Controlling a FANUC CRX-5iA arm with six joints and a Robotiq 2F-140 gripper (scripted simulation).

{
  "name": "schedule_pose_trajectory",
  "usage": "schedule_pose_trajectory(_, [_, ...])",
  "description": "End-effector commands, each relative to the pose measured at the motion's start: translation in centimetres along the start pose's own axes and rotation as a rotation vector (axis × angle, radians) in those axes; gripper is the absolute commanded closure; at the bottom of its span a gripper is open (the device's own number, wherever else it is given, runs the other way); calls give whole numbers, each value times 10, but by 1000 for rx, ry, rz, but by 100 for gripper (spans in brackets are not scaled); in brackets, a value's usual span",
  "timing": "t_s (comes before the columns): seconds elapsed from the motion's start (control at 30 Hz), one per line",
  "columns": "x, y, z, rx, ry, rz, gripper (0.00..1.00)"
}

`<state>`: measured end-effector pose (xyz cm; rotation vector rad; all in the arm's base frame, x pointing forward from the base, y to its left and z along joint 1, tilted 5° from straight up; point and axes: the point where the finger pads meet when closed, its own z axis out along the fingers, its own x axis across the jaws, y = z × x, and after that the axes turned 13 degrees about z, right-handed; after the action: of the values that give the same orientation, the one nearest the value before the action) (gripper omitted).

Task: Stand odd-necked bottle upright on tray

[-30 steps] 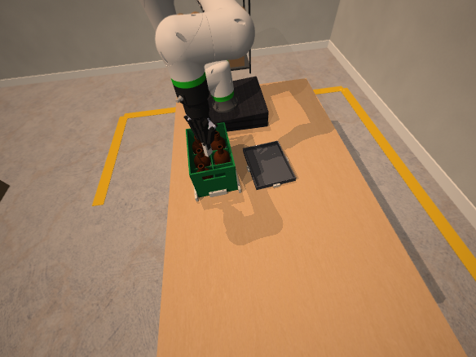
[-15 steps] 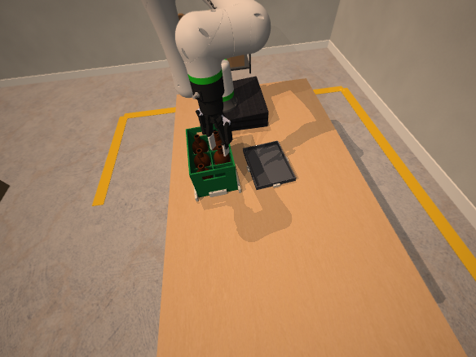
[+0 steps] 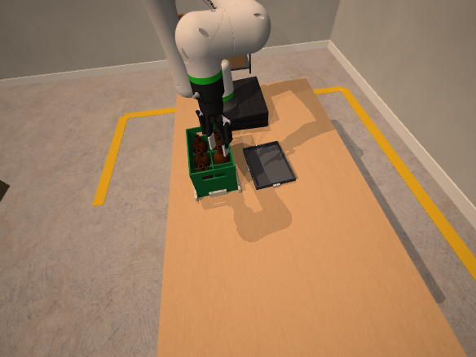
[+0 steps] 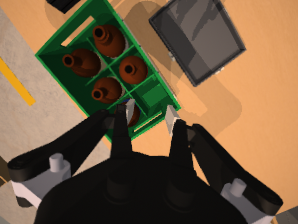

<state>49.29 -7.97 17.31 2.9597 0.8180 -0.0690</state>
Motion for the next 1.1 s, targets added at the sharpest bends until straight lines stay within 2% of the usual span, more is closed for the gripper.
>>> schedule_pose_trajectory(0.0, [0,0,-1,-1,1,0,56])
schedule_pose_trajectory(0.67, [0,0,0,-1,1,0,56])
schedule_pose_trajectory(1.07, [0,0,8,-1,1,0,56])
